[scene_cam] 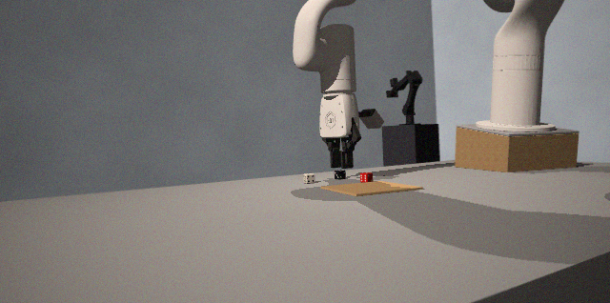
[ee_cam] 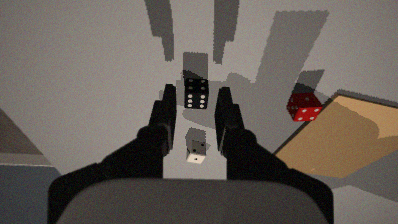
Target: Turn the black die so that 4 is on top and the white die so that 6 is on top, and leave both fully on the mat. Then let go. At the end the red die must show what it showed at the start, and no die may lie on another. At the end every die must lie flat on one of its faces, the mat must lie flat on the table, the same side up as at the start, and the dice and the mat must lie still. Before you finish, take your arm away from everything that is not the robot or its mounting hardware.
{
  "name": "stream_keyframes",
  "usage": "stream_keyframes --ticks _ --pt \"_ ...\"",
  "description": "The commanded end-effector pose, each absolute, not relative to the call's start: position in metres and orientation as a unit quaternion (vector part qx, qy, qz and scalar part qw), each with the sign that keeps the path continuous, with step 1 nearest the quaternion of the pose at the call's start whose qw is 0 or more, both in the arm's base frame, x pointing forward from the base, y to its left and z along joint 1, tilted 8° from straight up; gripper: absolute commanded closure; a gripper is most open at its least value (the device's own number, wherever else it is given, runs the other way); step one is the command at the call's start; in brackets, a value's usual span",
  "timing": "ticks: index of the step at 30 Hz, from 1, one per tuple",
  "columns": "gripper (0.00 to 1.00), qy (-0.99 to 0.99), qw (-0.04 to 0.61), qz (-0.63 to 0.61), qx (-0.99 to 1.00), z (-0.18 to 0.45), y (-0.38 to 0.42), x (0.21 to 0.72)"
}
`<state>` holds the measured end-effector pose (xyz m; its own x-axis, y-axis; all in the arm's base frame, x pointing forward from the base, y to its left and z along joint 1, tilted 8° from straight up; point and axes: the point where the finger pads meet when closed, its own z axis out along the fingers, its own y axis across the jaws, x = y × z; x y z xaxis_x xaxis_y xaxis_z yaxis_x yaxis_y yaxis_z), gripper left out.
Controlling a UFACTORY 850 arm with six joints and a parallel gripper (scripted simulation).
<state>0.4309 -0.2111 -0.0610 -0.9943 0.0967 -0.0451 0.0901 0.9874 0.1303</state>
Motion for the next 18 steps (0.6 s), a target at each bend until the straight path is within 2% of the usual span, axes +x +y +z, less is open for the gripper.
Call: stream_keyframes --ticks 1,18 --pt "0.64 0.997 0.026 0.064 0.047 -0.0605 -0.2116 0.4316" --pt "0.64 0.997 0.026 0.064 0.047 -0.0655 -0.211 0.4319"
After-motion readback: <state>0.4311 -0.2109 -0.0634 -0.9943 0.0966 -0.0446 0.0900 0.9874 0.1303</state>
